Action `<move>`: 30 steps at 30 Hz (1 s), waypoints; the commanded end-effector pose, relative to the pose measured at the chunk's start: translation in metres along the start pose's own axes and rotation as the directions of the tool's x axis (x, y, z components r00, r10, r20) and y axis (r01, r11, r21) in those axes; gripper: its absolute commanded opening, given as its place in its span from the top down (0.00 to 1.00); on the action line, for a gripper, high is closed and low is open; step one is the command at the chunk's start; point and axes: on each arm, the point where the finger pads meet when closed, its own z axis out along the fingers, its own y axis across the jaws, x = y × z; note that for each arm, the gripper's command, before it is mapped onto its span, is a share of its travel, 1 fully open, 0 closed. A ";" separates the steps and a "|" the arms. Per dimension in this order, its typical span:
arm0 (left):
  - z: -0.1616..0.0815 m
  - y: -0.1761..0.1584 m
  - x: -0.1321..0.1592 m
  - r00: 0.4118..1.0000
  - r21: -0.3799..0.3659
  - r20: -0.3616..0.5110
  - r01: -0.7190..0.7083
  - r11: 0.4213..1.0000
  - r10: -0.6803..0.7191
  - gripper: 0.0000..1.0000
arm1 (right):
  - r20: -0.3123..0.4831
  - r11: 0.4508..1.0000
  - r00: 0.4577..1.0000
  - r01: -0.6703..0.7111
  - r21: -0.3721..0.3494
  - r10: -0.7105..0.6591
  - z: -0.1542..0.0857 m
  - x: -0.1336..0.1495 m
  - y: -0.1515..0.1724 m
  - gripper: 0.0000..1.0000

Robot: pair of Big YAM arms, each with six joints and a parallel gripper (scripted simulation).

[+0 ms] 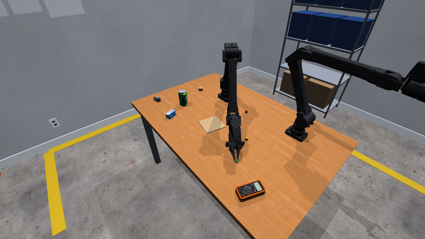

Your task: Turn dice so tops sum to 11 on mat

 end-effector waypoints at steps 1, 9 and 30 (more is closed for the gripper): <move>0.007 0.007 -0.037 0.998 -0.013 0.069 0.013 1.000 -0.012 0.00 | 0.010 1.000 1.000 -0.003 -0.004 0.003 0.006 0.001 0.006 0.89; 0.007 0.007 -0.037 0.998 -0.013 0.069 0.013 1.000 -0.012 0.00 | 0.010 1.000 1.000 -0.003 -0.004 0.003 0.006 0.001 0.006 0.89; 0.007 0.007 -0.037 0.998 -0.013 0.069 0.013 1.000 -0.012 0.00 | 0.008 1.000 1.000 -0.003 -0.004 0.003 0.006 0.001 0.006 0.78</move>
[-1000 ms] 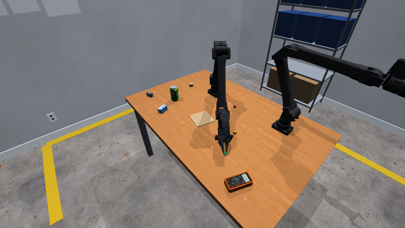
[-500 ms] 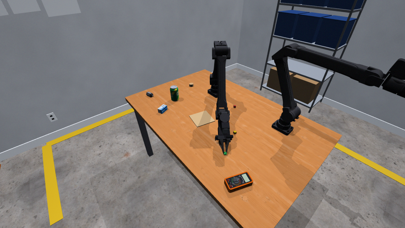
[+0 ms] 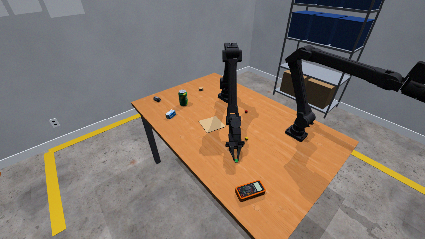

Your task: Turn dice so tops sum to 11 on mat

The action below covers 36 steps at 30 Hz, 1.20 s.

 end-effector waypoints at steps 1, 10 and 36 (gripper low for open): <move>0.007 0.007 -0.037 0.998 -0.013 0.069 0.013 1.000 -0.012 0.00 | 0.008 1.000 1.000 -0.003 -0.004 0.003 0.006 0.001 0.006 0.78; 0.007 0.007 -0.037 0.998 -0.013 0.069 0.013 1.000 -0.012 0.00 | 0.008 1.000 1.000 -0.003 -0.004 0.003 0.006 0.001 0.006 0.70; 0.007 0.007 -0.037 0.998 -0.013 0.069 0.013 1.000 -0.012 0.00 | 0.008 1.000 1.000 -0.003 -0.004 0.003 0.006 0.001 0.006 0.70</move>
